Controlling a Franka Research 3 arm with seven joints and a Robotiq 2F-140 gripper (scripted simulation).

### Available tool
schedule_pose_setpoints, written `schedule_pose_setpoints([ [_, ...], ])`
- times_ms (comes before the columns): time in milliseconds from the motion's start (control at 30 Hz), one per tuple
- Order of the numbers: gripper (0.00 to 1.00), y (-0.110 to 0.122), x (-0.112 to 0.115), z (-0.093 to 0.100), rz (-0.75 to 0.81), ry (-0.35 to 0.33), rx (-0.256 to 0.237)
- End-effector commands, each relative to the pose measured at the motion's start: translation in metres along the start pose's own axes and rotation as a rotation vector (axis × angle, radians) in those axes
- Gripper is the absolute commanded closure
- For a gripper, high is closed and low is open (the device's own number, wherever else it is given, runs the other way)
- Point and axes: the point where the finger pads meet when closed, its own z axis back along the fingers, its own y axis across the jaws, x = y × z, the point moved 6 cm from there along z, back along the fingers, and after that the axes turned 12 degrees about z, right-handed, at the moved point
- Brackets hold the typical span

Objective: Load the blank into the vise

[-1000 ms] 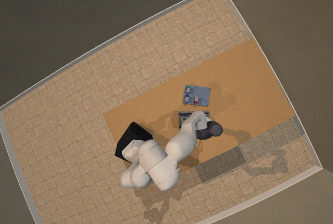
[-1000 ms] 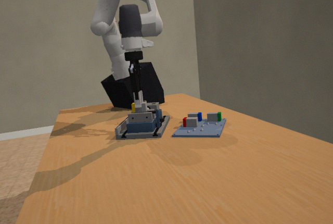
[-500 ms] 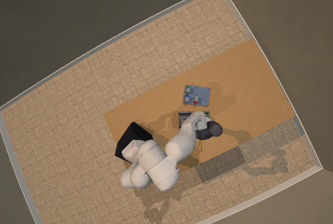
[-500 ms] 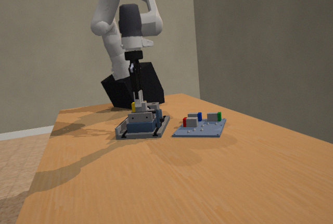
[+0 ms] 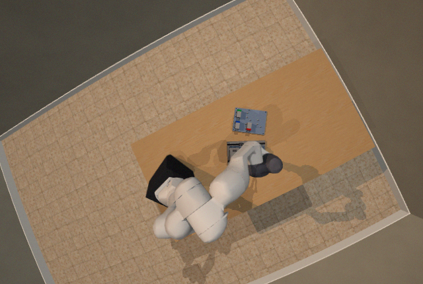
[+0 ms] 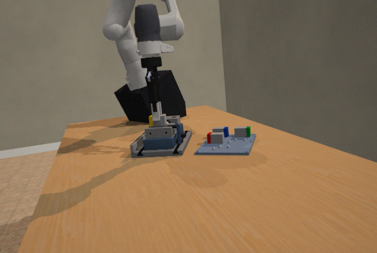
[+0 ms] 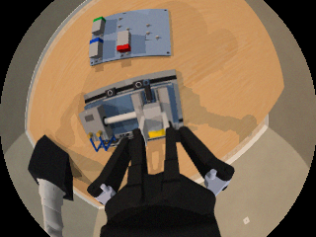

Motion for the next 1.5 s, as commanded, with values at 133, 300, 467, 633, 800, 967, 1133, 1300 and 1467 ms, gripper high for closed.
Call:
schedule_pose_setpoints([
  [133, 1.00, 0.0001, 0.0000, -0.0002, 0.001, 0.000, 0.000],
  [300, 1.00, 0.0001, 0.0001, -0.0014, 0.005, 0.001, -0.001],
  [467, 1.00, 0.0001, 0.0001, -0.0014, 0.005, 0.001, -0.001],
  [633, 1.00, 0.0001, 0.0001, -0.0014, 0.005, 0.001, -0.001],
  [800, 1.00, -0.0010, 0.0002, -0.0027, 0.004, 0.001, -0.001],
  [967, 1.00, -0.0010, 0.0002, -0.0030, 0.005, 0.001, -0.001],
  [1133, 1.00, -0.0010, 0.0002, -0.0030, 0.005, 0.001, -0.001],
  [1300, 1.00, -0.0014, -0.0004, -0.0033, 0.002, 0.001, -0.002],
  [1467, 1.00, -0.0014, -0.0003, -0.0042, 0.005, 0.001, -0.001],
])
